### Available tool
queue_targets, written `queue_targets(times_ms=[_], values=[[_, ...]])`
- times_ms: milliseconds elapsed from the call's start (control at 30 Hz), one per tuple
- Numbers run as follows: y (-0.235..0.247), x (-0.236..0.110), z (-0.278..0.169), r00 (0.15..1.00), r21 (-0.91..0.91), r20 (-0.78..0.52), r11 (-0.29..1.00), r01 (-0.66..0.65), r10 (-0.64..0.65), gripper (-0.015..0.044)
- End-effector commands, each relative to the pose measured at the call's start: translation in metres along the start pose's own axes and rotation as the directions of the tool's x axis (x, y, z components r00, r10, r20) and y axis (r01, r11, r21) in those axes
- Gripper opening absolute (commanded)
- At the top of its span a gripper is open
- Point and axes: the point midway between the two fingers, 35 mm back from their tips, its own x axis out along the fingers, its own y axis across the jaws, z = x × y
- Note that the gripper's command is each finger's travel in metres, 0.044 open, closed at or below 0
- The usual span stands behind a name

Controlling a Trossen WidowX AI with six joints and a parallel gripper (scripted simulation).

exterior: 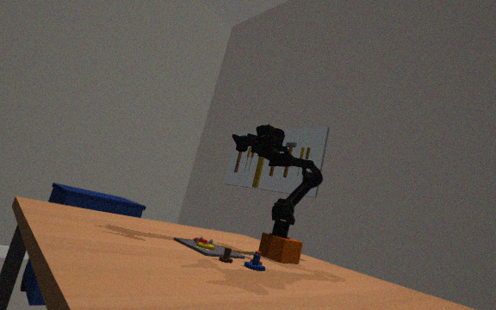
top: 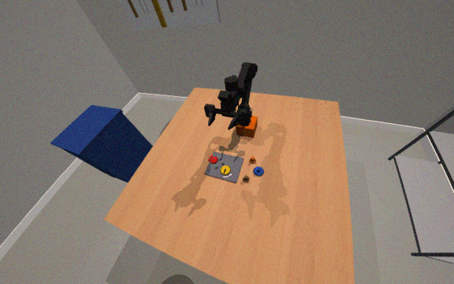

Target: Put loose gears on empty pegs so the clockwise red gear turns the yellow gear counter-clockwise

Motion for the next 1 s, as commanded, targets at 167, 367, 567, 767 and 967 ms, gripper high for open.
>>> queue_targets(times_ms=[167, 367, 567, 767, 967], values=[[0.030, 0.020, -0.068, 0.954, -0.166, -0.285, 0.976, -0.139, 0.088, 0.0440], [0.072, 0.013, -0.160, 0.750, -0.306, -0.637, 0.836, -0.456, 0.176, 0.0440], [0.106, -0.029, -0.243, 0.402, -0.255, -0.898, 0.534, -0.806, 0.178, 0.0440], [0.121, -0.097, -0.301, -0.019, 0.025, -0.998, 0.114, -0.993, 0.052, 0.0440], [0.119, -0.100, -0.306, -0.065, 0.067, -0.997, 0.066, -0.996, 0.030, 0.0440]])
